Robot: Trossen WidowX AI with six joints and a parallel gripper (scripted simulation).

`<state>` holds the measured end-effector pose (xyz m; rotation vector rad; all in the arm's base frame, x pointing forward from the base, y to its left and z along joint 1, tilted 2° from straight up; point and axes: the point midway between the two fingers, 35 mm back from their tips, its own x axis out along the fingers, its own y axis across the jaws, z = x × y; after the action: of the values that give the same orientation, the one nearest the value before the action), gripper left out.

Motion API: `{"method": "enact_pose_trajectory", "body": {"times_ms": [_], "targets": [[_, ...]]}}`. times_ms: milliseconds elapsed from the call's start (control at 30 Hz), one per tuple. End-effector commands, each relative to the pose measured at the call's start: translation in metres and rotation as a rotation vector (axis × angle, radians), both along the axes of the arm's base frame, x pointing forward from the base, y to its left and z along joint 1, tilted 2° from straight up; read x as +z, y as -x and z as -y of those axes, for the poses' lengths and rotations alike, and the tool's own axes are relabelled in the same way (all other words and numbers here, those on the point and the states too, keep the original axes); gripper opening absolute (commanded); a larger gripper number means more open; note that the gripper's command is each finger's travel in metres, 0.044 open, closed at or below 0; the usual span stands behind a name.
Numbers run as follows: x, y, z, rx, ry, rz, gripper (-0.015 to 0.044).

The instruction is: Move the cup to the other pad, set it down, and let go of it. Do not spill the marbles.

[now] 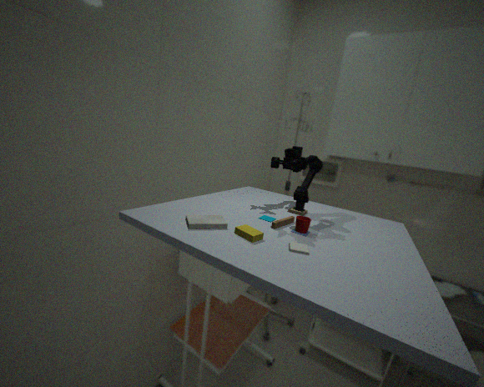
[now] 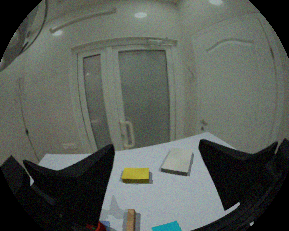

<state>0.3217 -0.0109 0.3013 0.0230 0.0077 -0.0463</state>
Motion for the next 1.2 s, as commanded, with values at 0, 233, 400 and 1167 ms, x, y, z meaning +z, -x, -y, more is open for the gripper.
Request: {"method": "enact_pose_trajectory", "body": {"times_ms": [0, 233, 400, 1167], "targets": [[-0.002, -0.002, -0.001, 0.004, -0.011, -0.012, 0.0374], [-0.073, -0.038, -0.056, 0.041, -0.396, -0.513, 0.019], [-0.127, -0.033, -0.1, -0.097, -0.609, -0.913, 0.0148], [-0.196, 0.017, -0.16, -0.662, -0.702, -1.428, 0.0148]]}}
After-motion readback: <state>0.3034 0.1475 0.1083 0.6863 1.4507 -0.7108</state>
